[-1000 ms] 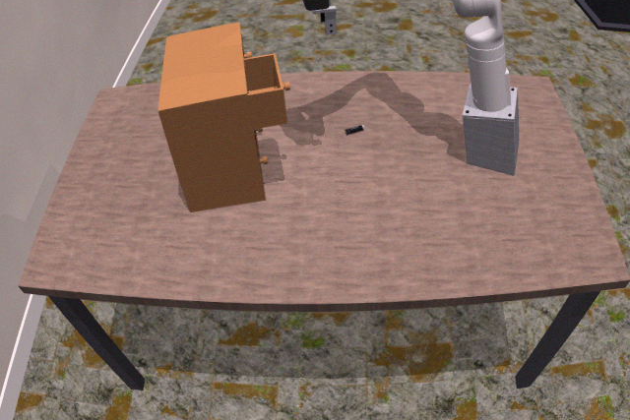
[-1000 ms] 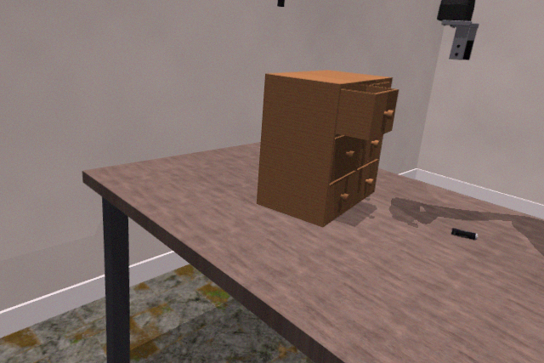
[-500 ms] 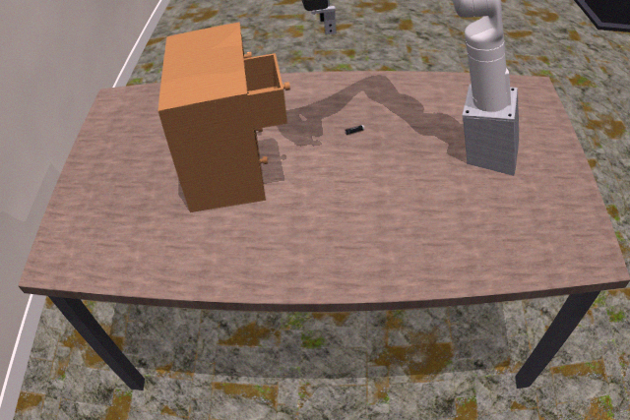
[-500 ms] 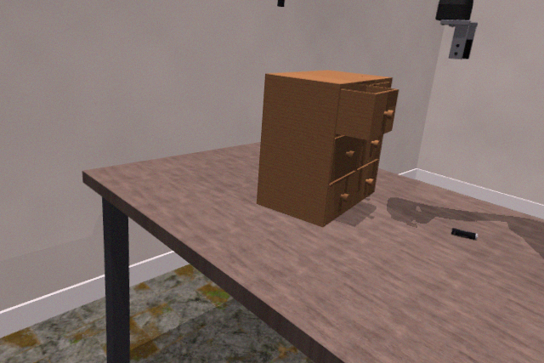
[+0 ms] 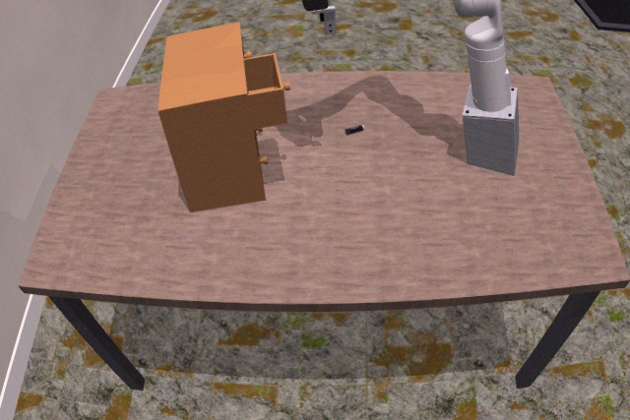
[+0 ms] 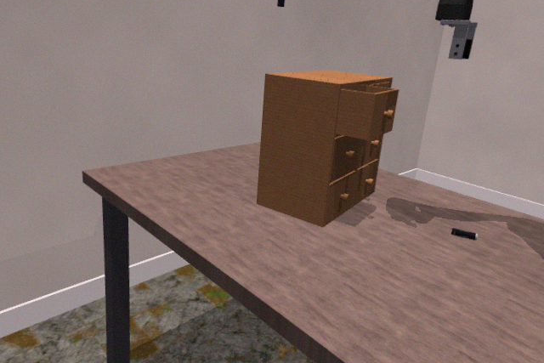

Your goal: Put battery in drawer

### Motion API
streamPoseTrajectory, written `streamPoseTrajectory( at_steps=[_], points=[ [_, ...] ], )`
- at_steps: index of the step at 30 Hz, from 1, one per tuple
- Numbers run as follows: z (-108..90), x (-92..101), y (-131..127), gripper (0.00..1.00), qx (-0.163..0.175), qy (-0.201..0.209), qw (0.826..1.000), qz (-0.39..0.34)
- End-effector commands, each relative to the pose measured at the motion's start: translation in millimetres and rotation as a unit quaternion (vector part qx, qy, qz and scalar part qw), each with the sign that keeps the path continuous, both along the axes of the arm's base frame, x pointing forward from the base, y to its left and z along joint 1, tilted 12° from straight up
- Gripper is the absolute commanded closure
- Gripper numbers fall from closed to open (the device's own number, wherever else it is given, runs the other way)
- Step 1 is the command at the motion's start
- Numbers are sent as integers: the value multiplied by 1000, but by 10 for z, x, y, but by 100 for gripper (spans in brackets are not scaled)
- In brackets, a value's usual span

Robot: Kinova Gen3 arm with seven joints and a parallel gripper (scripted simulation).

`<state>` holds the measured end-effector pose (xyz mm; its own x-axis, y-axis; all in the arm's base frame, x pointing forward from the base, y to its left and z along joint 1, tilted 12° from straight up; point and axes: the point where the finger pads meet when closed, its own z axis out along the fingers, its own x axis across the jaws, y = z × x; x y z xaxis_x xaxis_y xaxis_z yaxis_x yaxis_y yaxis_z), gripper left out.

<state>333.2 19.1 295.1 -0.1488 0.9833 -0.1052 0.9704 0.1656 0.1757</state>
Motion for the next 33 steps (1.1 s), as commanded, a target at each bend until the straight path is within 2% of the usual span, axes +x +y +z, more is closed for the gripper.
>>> streamPoseTrajectory(
  at_steps=[1,15,18,25,27,30,33],
  points=[
    [3,2,1,0,0,0,1000,0],
    [-12,-42,5,0,-1,1,1000,0],
    [-53,-184,17,0,-5,6,1000,-1],
    [-165,-720,96,0,-6,6,1000,-1],
    [-165,-720,96,0,-6,6,1000,-1],
    [-194,-882,134,0,-1,1,1000,0],
    [-206,-950,151,0,1,-1,1000,0]
  ],
)
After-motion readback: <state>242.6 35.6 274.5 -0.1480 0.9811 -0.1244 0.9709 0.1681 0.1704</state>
